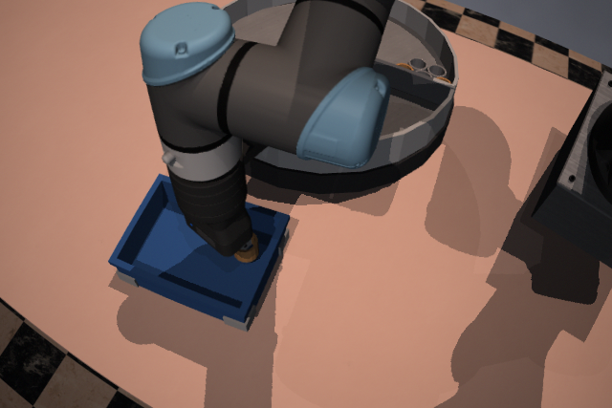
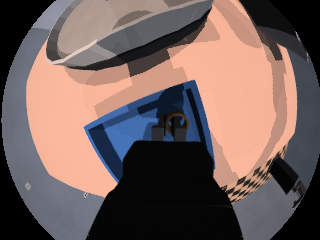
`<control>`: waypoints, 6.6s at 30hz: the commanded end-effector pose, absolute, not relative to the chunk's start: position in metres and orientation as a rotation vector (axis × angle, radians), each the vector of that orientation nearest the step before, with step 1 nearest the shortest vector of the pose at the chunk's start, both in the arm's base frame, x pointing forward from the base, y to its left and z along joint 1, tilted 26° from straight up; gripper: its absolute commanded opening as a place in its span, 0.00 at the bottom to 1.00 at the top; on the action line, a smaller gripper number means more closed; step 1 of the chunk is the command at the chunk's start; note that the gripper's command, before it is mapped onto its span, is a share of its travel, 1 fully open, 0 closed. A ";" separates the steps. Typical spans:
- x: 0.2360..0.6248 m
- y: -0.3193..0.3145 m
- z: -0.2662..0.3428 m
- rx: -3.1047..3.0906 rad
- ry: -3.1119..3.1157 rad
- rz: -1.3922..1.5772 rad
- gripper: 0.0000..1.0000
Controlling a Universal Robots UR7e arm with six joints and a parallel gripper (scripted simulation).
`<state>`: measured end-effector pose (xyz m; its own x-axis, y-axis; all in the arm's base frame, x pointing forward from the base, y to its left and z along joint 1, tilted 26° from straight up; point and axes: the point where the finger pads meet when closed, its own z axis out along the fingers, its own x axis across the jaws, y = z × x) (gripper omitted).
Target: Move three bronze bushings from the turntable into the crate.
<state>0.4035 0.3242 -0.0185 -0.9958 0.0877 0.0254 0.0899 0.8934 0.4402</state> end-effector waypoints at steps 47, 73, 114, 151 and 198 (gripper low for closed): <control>0.404 0.329 -0.029 -0.143 -3.053 -0.711 0.42; 0.404 0.329 -0.029 -0.143 -3.053 -0.711 0.42; 0.404 0.329 -0.029 -0.143 -3.053 -0.711 0.42; 0.404 0.324 -0.018 -0.143 -3.053 -0.711 0.42; 0.404 0.317 -0.003 -0.143 -3.053 -0.711 0.42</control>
